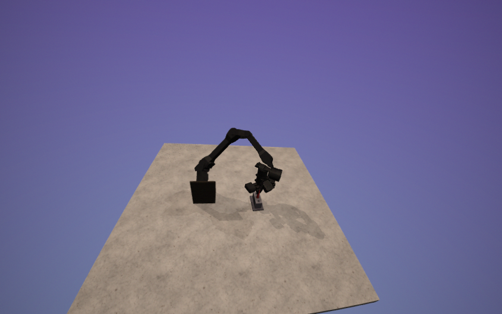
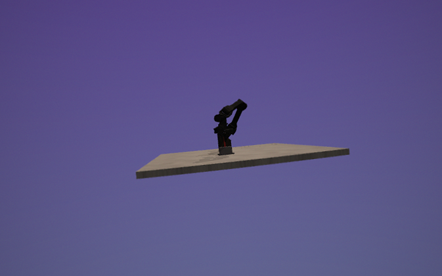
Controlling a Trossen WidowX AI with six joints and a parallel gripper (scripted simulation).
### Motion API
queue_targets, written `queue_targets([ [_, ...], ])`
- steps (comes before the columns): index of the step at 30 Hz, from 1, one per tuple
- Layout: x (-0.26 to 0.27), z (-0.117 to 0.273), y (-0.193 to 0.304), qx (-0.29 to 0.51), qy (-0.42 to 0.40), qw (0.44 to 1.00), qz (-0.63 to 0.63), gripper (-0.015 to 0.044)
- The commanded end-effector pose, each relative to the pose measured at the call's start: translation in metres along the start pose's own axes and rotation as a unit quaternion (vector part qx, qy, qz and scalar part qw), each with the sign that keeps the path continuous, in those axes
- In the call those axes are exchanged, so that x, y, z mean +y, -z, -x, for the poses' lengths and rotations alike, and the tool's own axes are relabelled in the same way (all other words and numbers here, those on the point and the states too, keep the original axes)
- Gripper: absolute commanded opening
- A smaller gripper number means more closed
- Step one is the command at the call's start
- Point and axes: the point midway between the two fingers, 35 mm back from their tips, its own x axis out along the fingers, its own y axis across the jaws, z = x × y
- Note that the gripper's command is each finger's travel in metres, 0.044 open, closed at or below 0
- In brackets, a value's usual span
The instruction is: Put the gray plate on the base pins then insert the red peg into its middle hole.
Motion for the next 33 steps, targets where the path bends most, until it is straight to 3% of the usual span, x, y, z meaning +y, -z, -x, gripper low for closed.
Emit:
queue_targets([
  [1, 0.0, 0.0, 0.0, 0.0, 0.0, 1.0, 0.0, 0.0131],
  [2, 0.0, 0.0, 0.0, 0.0, 0.0, 1.0, 0.0, 0.015],
  [33, -0.003, 0.01, 0.0, 0.001, -0.002, 1.0, -0.003, 0.015],
])
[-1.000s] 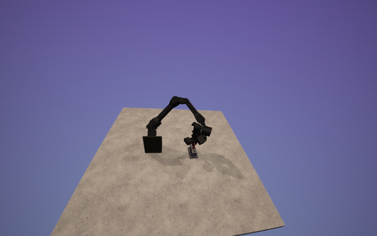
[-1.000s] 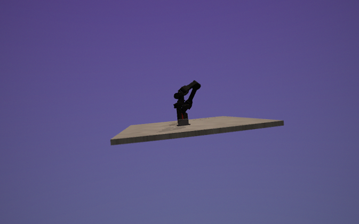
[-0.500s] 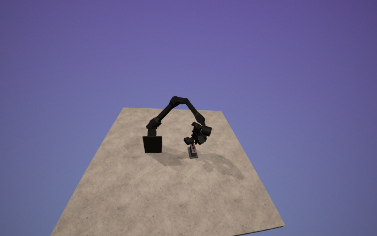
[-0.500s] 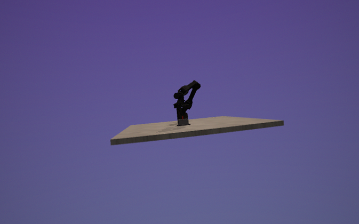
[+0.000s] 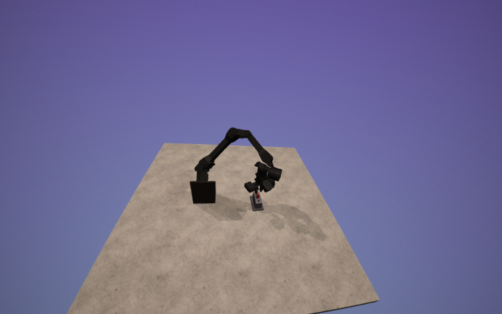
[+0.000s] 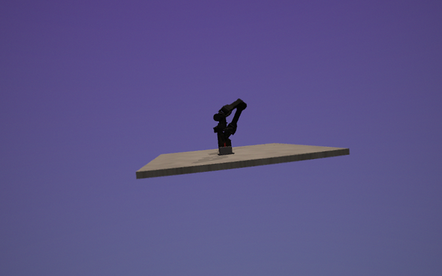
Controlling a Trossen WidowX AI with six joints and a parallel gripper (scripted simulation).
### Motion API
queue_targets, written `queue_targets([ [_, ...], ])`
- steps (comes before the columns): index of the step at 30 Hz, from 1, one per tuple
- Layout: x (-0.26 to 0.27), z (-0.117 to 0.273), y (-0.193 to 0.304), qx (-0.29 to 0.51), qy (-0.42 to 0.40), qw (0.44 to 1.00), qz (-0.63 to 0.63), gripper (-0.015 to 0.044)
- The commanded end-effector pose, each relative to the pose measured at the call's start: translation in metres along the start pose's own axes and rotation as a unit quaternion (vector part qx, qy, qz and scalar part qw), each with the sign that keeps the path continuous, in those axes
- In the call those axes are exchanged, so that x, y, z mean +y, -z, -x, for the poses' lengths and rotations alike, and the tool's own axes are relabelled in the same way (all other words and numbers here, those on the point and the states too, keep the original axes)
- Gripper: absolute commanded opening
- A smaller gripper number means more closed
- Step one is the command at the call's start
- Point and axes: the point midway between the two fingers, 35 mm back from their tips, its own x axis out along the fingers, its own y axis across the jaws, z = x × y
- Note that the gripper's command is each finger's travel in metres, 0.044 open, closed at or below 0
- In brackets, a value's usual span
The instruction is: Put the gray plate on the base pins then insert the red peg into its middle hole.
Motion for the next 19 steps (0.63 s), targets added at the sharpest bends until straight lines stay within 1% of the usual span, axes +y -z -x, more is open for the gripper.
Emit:
queue_targets([
  [1, 0.0, 0.0038, 0.0002, -0.003, 0.0, 1.0, 0.003, 0.015],
  [19, -0.0022, 0.0103, 0.0004, -0.003, 0.0, 1.0, 0.003, 0.015],
])
